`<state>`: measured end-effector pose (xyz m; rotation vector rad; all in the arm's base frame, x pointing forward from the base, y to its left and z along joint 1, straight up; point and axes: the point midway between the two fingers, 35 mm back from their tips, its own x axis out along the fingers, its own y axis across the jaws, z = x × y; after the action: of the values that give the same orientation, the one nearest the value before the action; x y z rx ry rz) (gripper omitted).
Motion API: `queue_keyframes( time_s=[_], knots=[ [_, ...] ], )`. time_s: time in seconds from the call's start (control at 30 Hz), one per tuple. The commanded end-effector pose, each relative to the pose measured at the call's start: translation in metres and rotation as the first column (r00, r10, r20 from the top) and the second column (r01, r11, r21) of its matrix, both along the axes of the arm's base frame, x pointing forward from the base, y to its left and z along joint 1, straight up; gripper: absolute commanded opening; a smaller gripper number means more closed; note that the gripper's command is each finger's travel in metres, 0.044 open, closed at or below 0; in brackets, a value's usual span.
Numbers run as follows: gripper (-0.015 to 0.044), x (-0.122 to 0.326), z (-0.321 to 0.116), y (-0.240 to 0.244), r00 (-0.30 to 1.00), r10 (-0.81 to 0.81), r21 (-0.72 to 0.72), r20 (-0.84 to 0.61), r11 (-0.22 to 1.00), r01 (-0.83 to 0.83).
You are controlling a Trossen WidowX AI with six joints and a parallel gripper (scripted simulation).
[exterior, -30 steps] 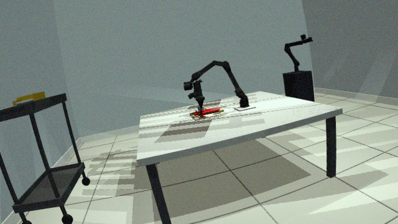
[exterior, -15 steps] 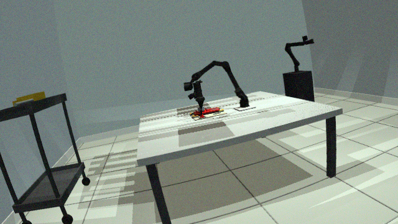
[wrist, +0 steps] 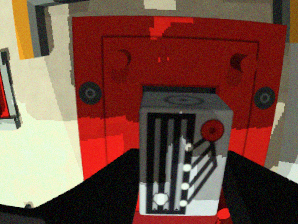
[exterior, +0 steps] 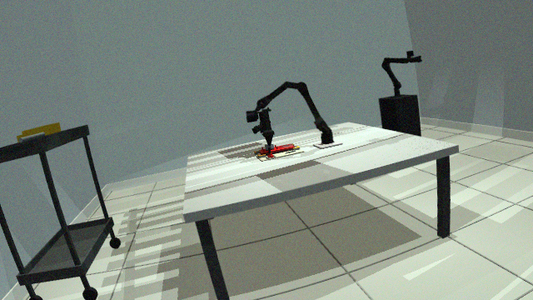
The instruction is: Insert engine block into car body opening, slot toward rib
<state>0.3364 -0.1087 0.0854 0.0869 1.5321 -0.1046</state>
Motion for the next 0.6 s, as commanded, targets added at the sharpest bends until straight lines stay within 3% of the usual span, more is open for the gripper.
queue_keyframes(
  time_s=[0.0, 0.57],
  knots=[
    [0.0159, -0.0001, -0.0021, 0.0003, 1.000, 0.000, 0.002, -0.001, 1.000, 0.000],
    [0.0159, -0.0001, -0.0062, 0.0002, 1.000, 0.003, 0.002, -0.001, 1.000, -0.003]
  ],
)
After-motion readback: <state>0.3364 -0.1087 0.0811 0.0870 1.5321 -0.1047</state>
